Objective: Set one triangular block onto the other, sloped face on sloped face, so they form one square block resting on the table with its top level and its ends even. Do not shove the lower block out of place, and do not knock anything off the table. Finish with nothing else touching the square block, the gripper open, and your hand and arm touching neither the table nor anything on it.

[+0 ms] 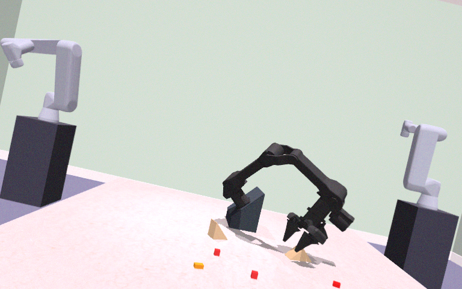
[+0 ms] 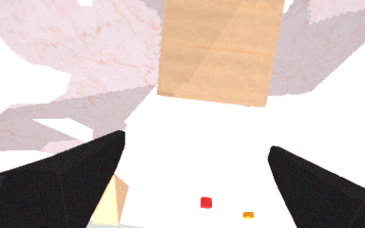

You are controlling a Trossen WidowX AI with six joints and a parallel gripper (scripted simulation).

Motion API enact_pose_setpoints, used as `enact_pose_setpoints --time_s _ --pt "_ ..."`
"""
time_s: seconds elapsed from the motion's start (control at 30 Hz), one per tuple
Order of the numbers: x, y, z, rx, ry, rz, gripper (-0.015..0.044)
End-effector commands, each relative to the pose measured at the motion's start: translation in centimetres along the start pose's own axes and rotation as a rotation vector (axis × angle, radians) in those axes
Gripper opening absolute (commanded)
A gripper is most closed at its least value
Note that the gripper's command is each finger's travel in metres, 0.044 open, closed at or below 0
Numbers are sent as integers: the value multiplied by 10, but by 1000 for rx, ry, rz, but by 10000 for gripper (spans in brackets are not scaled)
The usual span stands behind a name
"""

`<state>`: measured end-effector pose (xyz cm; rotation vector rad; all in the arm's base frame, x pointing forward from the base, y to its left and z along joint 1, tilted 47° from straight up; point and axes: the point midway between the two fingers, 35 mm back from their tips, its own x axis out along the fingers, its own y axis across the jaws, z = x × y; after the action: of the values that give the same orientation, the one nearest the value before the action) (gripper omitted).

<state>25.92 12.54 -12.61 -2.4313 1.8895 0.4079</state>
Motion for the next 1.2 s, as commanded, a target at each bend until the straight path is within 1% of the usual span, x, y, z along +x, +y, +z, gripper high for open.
enact_pose_setpoints --time_s 0.0,0.07,0.1,0.13,0.27,0.33,0.5,0.67,0.73,1.0,1.17 --pt "1 1 0 -7 1 4 440" --pt "-2 1 -1 -8 -2 1 440" --pt "-9 0 -5 -10 -12 -9 440" --pt "-18 0 -11 -14 -26 -22 440" --pt "-76 4 -48 -47 -111 -108 440" --pt "-86 6 -55 -54 -126 -124 440" --pt "-90 1 -47 -21 -129 -140 440" --pt "-97 4 15 -9 -126 -133 440" --pt "-98 7 31 -6 -124 -131 440" --pt "-96 7 33 -6 -124 -129 440" --pt "-60 3 39 -20 -125 -86 440"
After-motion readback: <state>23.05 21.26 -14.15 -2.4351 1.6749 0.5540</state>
